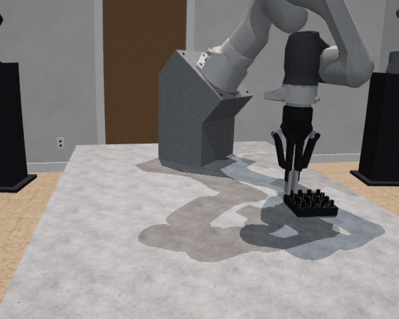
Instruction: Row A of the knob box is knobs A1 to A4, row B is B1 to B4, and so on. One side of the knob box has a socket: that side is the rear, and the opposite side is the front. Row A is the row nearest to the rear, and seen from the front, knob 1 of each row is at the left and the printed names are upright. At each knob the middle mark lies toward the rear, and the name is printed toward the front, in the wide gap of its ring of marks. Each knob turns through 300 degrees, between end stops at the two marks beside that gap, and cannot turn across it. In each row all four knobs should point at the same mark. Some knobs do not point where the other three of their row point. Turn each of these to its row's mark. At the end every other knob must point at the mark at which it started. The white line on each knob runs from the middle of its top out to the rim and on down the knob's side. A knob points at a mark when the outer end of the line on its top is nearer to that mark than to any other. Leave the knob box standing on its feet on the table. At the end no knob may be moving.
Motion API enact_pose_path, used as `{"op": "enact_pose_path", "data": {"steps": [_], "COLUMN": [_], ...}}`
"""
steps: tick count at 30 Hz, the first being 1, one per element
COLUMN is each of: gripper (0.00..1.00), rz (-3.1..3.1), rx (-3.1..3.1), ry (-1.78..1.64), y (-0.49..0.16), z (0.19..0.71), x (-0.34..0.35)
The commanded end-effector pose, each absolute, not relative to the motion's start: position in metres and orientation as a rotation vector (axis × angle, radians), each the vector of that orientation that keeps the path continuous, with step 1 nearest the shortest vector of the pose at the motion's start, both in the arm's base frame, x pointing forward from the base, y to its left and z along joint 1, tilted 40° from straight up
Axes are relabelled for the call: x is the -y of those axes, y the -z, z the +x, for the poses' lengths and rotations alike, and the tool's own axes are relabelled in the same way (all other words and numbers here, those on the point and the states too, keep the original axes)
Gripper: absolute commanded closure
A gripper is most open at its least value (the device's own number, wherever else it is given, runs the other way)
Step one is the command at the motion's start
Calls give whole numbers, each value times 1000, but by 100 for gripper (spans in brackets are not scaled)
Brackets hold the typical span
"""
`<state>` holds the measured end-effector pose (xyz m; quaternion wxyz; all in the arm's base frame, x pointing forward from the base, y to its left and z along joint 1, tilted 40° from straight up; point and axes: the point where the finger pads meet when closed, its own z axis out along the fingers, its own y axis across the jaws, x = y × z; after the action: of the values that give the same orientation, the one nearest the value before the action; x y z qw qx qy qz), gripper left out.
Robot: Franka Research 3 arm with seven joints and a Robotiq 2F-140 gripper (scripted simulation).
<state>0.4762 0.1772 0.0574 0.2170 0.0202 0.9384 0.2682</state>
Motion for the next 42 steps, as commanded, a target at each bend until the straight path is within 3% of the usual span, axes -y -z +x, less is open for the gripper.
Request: {"op": "enact_pose_path", "data": {"steps": [1,20,21,42], "gripper": [95,95,88,88], "rz": [236,305,305,305], "rx": [-2612,-2615,-2615,-2615], "ry": [-776,-793,-793,-793], "y": [-58,-58,-58,-58], "z": [477,477,477,477], "x": [-176,-176,-176,-176]}}
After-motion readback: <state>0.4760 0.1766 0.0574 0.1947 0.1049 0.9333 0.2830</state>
